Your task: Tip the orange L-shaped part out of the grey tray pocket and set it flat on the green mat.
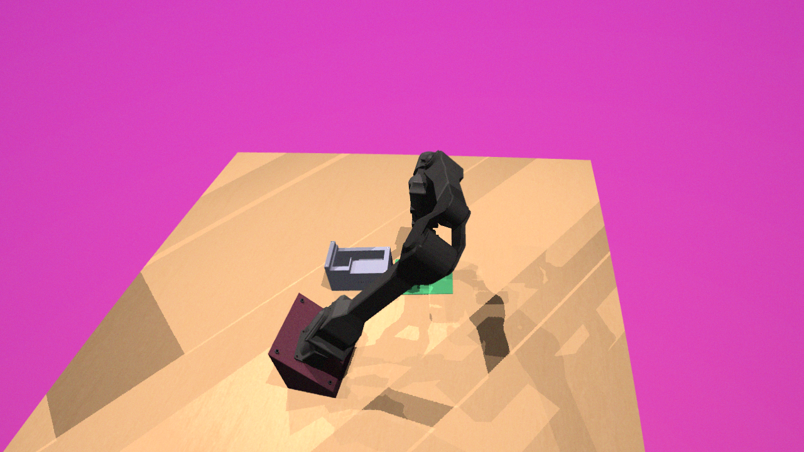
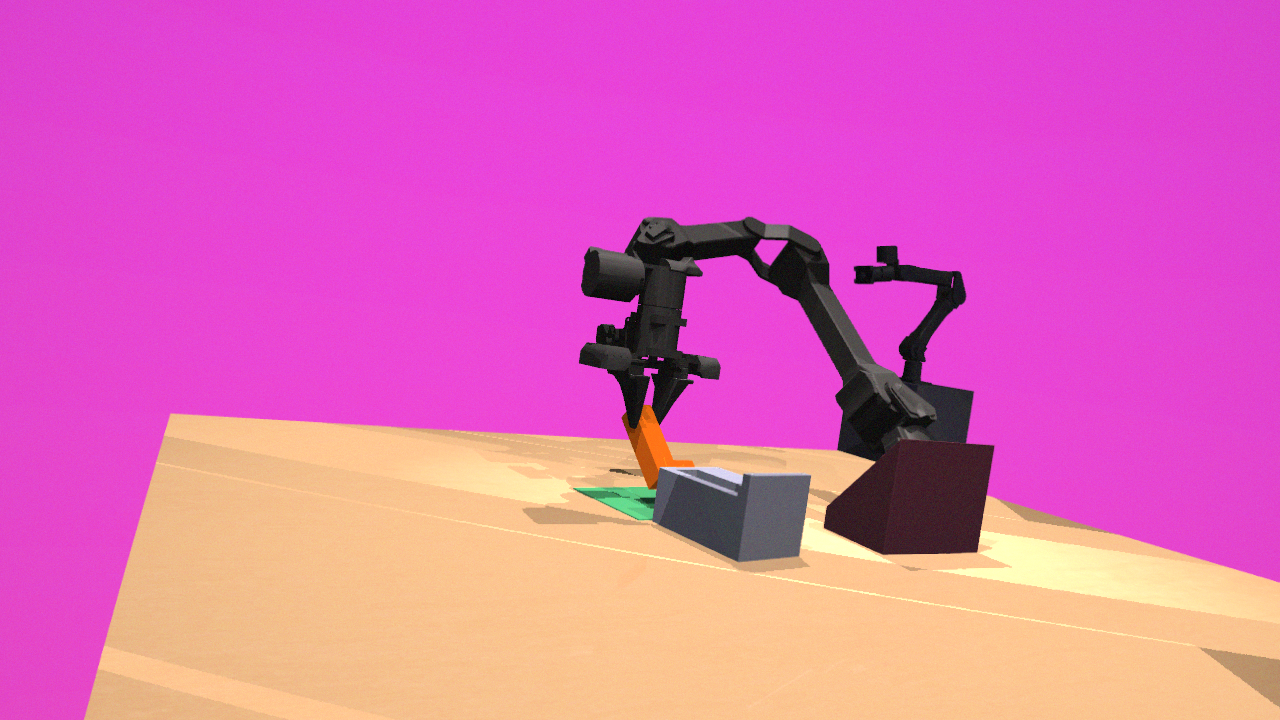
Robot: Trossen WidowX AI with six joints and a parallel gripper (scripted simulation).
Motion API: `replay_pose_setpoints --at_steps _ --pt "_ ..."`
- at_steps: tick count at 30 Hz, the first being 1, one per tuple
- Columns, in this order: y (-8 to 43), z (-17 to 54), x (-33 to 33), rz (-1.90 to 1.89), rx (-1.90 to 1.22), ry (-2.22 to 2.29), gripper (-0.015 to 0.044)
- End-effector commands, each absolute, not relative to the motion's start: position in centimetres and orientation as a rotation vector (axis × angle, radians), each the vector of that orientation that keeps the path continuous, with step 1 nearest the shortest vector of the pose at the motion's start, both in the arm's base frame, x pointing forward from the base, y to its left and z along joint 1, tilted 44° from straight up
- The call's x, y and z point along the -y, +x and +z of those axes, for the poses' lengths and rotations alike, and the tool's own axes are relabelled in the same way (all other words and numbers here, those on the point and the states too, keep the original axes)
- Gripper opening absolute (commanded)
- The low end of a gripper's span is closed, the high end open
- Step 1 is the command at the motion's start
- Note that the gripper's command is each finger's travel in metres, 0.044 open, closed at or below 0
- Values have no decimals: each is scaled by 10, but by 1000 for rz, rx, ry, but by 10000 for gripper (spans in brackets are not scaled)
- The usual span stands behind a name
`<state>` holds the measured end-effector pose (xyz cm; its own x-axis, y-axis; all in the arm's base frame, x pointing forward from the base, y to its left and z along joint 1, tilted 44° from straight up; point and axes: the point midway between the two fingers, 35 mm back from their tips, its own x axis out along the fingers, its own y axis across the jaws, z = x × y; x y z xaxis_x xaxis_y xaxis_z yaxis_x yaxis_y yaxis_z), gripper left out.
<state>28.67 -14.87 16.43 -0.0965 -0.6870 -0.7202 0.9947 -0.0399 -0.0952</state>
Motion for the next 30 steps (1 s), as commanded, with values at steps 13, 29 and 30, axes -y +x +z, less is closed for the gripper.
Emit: replay_pose_setpoints --at_steps 13,29,30 --pt "282 149 164 -1557 -699 572 0" --pt "282 149 164 -1557 -699 572 0" --pt "282 149 164 -1557 -699 572 0"
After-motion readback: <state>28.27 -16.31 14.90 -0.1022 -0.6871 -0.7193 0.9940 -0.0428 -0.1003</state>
